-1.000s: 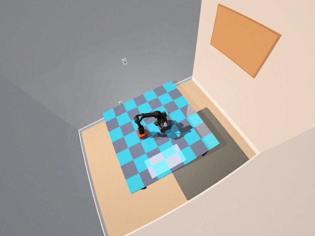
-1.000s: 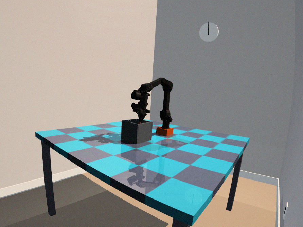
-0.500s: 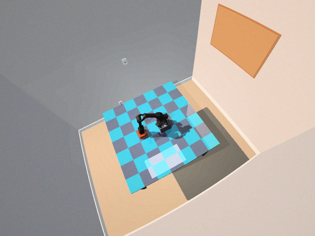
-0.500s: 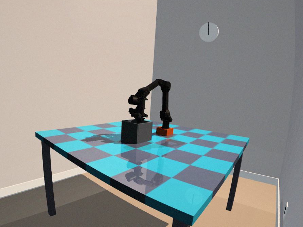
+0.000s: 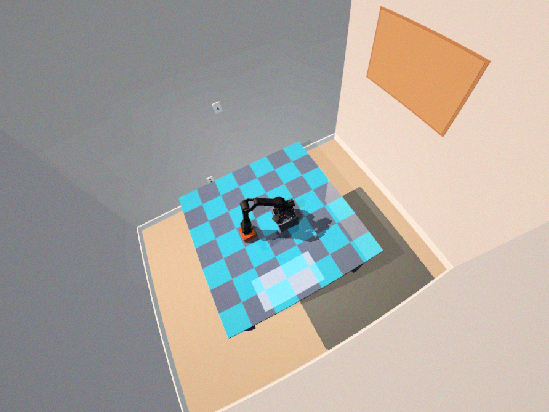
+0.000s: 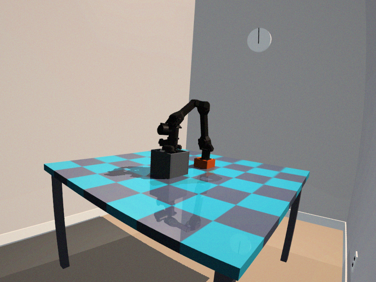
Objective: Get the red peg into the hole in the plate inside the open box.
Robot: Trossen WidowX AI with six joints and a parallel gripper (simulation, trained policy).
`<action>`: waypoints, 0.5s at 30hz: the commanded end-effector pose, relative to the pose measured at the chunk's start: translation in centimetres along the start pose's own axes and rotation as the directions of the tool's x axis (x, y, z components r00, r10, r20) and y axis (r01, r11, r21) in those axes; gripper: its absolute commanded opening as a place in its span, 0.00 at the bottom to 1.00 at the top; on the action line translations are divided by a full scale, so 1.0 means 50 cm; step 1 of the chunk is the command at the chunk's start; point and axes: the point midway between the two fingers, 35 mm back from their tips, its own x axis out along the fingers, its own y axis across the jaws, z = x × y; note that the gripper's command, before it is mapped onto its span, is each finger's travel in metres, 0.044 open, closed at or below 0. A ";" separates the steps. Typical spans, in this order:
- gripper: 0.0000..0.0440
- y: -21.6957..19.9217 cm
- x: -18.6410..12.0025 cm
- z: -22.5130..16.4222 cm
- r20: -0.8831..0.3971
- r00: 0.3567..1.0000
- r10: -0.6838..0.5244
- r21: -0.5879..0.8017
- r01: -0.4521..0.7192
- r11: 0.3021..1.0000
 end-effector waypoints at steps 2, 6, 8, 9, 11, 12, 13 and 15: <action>0.29 0.003 0.007 -0.006 -0.034 0.999 -0.010 -0.013 0.009 1.000; 0.37 0.008 -0.005 -0.002 -0.068 0.998 0.004 -0.001 -0.004 1.000; 0.39 0.011 -0.013 0.001 -0.082 0.997 0.011 0.007 -0.011 1.000; 0.41 0.012 -0.018 0.004 -0.089 0.996 0.016 0.011 -0.015 1.000; 0.43 0.015 -0.029 0.008 -0.105 0.994 0.026 0.020 -0.024 1.000; 0.44 0.016 -0.034 0.009 -0.113 0.993 0.031 0.025 -0.028 0.999; 0.45 0.017 -0.039 0.011 -0.121 0.992 0.037 0.030 -0.033 0.999; 0.46 0.020 -0.048 0.014 -0.137 0.989 0.049 0.038 -0.044 0.998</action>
